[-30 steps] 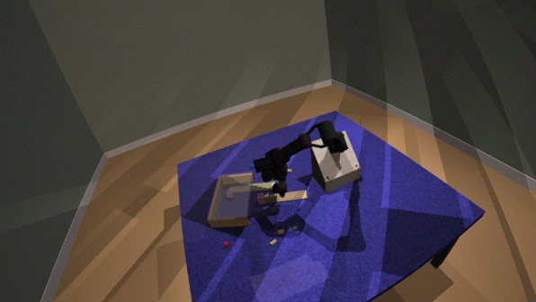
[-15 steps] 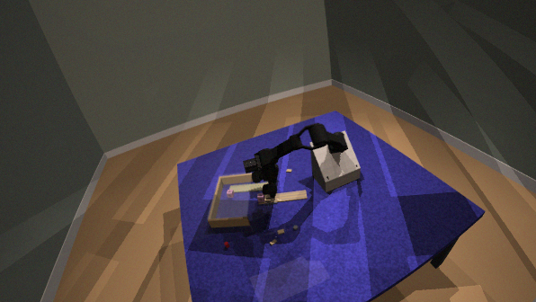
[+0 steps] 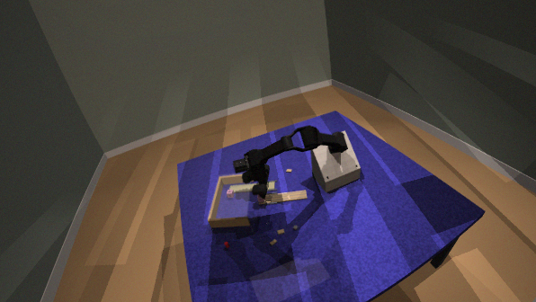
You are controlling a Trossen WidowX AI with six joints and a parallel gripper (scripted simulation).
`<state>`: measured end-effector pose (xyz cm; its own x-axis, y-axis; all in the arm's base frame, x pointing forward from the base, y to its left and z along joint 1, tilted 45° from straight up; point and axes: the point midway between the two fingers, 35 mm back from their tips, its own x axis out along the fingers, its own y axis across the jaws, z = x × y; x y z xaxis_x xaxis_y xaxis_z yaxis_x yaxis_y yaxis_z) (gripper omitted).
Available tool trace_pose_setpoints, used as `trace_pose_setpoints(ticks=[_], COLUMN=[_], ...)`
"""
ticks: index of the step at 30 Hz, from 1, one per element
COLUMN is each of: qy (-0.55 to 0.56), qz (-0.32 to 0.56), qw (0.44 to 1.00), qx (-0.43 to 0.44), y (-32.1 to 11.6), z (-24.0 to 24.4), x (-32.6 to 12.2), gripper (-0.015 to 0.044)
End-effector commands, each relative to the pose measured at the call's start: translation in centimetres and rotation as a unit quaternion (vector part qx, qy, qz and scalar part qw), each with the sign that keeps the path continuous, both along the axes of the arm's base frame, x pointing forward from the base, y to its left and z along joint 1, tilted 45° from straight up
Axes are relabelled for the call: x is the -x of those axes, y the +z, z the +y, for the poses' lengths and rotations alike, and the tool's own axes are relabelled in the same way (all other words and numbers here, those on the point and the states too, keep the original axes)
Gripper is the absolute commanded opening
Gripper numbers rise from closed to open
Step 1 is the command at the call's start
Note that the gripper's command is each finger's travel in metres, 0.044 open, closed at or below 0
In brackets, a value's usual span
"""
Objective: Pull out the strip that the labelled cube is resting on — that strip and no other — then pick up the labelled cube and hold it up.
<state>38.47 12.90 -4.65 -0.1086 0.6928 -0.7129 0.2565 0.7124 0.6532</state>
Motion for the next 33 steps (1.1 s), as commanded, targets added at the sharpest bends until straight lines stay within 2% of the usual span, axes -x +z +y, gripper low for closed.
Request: trace_pose_setpoints(ticks=[1,6,13,14,33], qy=[-0.002,-0.002,-0.002,-0.002,-0.002], qz=[-0.006,-0.006,-0.006,-0.006,-0.006], qw=[1.0,1.0,1.0,1.0,1.0], qx=[0.0,0.001,0.001,0.001,0.0], y=[0.3,0.4,-0.3,-0.4,-2.6], z=[-0.5,-0.8,-0.2,-0.1,2.1], x=[-1.5,-2.4,-2.4,-2.4,-2.1], gripper=[0.044,0.044,0.0256,0.025,0.025])
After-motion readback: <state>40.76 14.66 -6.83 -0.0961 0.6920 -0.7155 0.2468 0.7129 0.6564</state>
